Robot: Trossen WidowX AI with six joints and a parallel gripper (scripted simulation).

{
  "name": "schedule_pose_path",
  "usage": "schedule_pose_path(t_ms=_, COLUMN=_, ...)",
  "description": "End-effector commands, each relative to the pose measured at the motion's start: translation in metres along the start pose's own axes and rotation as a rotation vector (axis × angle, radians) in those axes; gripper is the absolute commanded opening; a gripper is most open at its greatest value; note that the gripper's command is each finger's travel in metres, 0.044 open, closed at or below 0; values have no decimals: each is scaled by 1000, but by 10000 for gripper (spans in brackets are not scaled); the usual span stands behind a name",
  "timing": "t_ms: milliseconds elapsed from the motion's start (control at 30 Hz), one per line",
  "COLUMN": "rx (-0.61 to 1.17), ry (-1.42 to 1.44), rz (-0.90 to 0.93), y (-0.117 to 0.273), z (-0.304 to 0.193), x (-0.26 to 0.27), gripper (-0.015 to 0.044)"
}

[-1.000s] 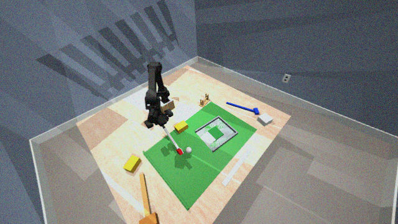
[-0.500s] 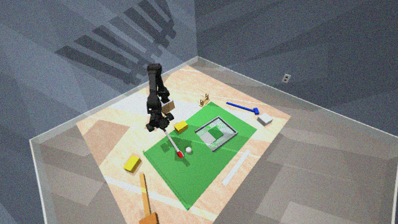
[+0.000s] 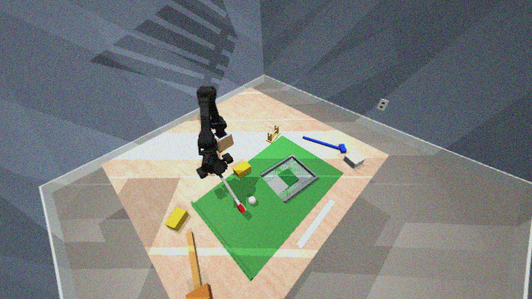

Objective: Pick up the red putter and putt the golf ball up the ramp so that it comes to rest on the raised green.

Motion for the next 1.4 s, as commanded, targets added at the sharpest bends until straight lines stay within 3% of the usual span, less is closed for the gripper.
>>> schedule_pose_path(t_ms=0, rx=4, ry=-5, rz=-1, y=-8, z=-1, x=0, gripper=0)
schedule_pose_path(t_ms=1033, rx=7, ry=-12, rz=2, y=-9, z=-3, x=-27, gripper=0)
schedule_pose_path(t_ms=1367, rx=4, ry=-6, rz=7, y=-7, z=1, x=91, gripper=0)
Point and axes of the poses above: the point midway between the two fingers, 35 mm back from their tips, its own y axis back along the fingers, its own x axis across the jaws, z = x × y, the point moved 4 cm from there along y, back along the fingers, and after that the axes turned 1 degree about -y, right-handed, at the moved point
